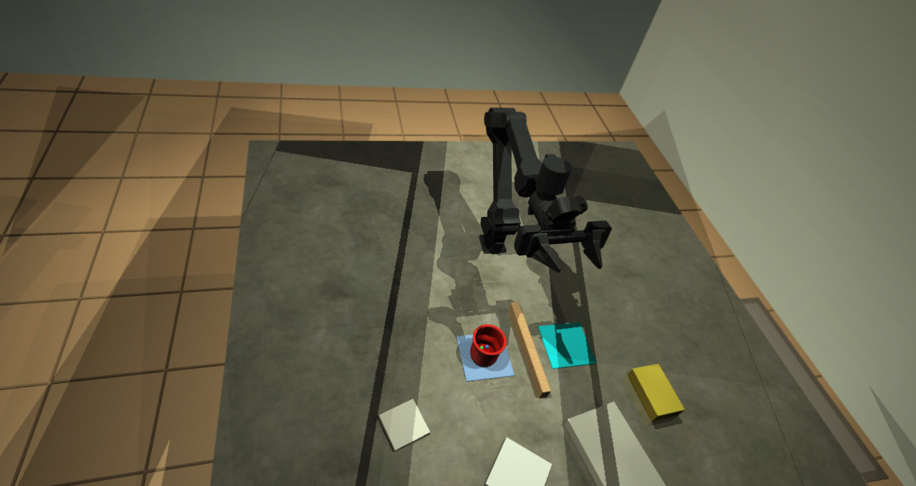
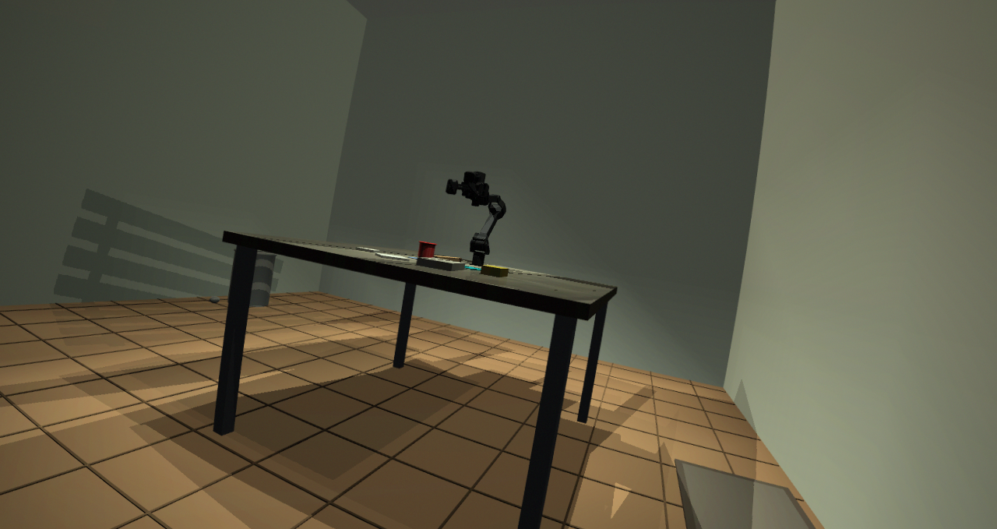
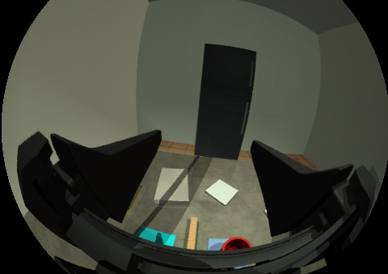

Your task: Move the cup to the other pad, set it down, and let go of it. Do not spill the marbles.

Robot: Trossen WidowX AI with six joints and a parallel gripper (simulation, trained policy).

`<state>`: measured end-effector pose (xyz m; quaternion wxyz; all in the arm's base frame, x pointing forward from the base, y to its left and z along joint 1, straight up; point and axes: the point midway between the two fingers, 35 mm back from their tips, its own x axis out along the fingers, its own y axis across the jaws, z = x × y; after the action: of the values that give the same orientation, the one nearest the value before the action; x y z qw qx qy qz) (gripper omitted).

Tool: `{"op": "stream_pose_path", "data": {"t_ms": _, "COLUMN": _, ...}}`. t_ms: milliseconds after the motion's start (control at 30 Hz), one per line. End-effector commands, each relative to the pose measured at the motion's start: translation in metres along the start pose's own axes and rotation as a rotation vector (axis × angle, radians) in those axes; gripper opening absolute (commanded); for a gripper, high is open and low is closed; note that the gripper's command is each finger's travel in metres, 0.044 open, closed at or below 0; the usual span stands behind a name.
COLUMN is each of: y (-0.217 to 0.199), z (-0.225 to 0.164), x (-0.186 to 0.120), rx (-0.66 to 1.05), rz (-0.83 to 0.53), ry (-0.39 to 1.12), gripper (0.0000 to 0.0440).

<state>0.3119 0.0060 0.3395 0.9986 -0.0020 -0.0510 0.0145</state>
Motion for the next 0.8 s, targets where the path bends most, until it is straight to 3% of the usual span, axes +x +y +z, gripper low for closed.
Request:
{"op": "stream_pose_path", "data": {"t_ms": 0, "y": 0.000, "z": -0.001, "x": 0.000, "rx": 0.000, "rz": -0.003, "ry": 0.006, "gripper": 0.0374}}
{"op": "stream_pose_path", "data": {"t_ms": 400, "y": 0.001, "z": -0.018, "x": 0.006, "rx": 0.018, "rz": -0.021, "ry": 0.139, "gripper": 0.0066}}
{"op": "stream_pose_path", "data": {"t_ms": 500, "y": 0.004, "z": -0.022, "x": 0.008, "rx": 0.026, "rz": -0.014, "ry": 0.181, "gripper": 0.0055}}
{"op": "stream_pose_path", "data": {"t_ms": 767, "y": 0.013, "z": -0.032, "x": 0.015, "rx": 0.059, "rz": 0.007, "ry": 0.294, "gripper": 0.0089}}
